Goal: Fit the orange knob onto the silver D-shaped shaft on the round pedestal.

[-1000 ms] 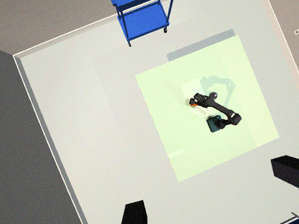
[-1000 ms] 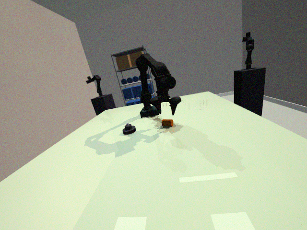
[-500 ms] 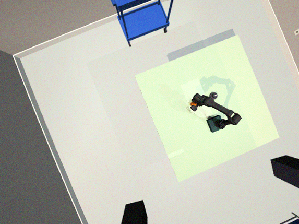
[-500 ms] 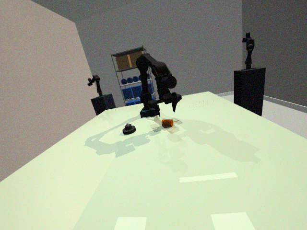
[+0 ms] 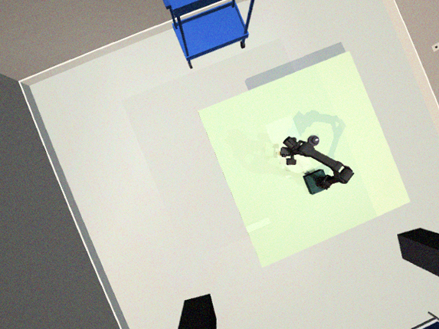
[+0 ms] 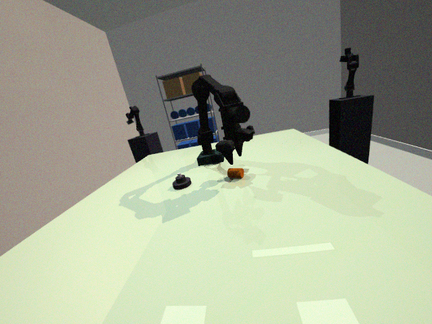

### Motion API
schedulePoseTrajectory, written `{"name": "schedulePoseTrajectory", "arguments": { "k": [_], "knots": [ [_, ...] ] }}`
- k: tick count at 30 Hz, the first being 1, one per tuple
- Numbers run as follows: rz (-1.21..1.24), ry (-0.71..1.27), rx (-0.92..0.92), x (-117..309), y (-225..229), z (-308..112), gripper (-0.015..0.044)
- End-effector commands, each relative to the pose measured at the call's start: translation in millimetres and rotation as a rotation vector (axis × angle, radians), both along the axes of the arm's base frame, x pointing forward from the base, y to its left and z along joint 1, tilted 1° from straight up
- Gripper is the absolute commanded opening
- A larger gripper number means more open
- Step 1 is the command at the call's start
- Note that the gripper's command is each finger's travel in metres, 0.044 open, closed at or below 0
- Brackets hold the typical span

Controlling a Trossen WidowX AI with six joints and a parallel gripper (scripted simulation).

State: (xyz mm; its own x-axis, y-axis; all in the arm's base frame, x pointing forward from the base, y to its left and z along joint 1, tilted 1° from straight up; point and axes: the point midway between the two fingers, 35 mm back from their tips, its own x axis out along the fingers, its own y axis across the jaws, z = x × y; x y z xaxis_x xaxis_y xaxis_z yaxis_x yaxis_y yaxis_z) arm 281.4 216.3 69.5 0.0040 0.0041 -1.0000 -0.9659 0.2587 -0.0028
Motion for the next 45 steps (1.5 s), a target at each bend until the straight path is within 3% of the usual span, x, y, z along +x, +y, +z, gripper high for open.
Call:
{"name": "schedulePoseTrajectory", "arguments": {
  "k": [1, 5, 39, 45],
  "knots": [
    [0.02, 0.0, 0.007, 0.6, 2.0, 0.1, 0.044],
    [0.02, 0.001, 0.007, 0.6, 2.2, -21.8, 0.044],
    [0.02, 0.001, 0.007, 0.4, 2.8, -68.7, 0.044],
    [0.02, 0.001, 0.007, 0.4, 2.8, -68.7, 0.0282]
  ]
}}
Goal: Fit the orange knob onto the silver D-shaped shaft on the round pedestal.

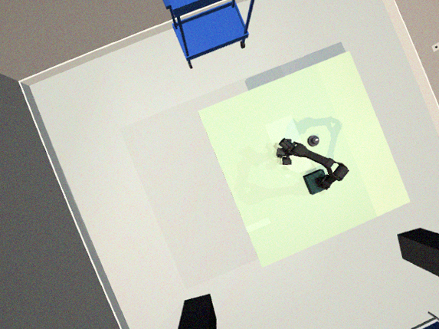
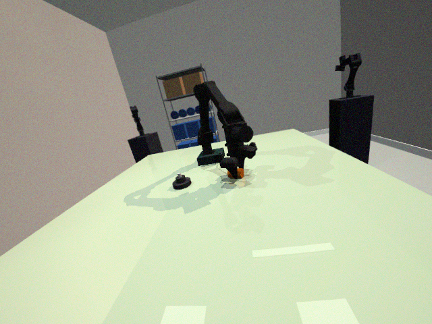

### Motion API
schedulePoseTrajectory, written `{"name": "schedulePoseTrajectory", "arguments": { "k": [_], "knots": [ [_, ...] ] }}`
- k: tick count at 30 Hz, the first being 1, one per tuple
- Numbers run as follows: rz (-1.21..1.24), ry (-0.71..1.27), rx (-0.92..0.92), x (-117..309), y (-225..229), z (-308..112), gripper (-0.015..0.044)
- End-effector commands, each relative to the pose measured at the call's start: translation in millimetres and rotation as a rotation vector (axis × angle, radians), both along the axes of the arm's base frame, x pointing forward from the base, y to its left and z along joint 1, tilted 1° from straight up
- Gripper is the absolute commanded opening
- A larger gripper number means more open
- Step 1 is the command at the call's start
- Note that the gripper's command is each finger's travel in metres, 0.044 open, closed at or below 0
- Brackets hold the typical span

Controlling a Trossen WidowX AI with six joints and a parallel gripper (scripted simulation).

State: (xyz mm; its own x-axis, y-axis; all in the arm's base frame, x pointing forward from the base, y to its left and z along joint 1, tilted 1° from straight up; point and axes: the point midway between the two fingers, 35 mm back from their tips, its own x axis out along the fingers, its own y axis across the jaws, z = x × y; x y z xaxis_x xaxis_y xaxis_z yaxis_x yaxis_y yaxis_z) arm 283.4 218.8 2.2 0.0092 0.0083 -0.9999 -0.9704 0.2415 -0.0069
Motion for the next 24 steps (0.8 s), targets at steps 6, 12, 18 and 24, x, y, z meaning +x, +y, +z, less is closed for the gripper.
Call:
{"name": "schedulePoseTrajectory", "arguments": {
  "k": [6, 12, 18, 24],
  "knots": [
    [0.003, 0.006, 0.003, -1.6, 0.2, -1.4, 0.024],
    [0.003, 0.006, 0.003, -1.6, 0.2, -1.4, 0.0213],
    [0.003, 0.006, 0.003, -1.6, 0.2, -1.4, 0.0179],
    [0.001, -0.007, 0.047, -1.6, -2.4, 0.9, 0.0179]
  ]
}}
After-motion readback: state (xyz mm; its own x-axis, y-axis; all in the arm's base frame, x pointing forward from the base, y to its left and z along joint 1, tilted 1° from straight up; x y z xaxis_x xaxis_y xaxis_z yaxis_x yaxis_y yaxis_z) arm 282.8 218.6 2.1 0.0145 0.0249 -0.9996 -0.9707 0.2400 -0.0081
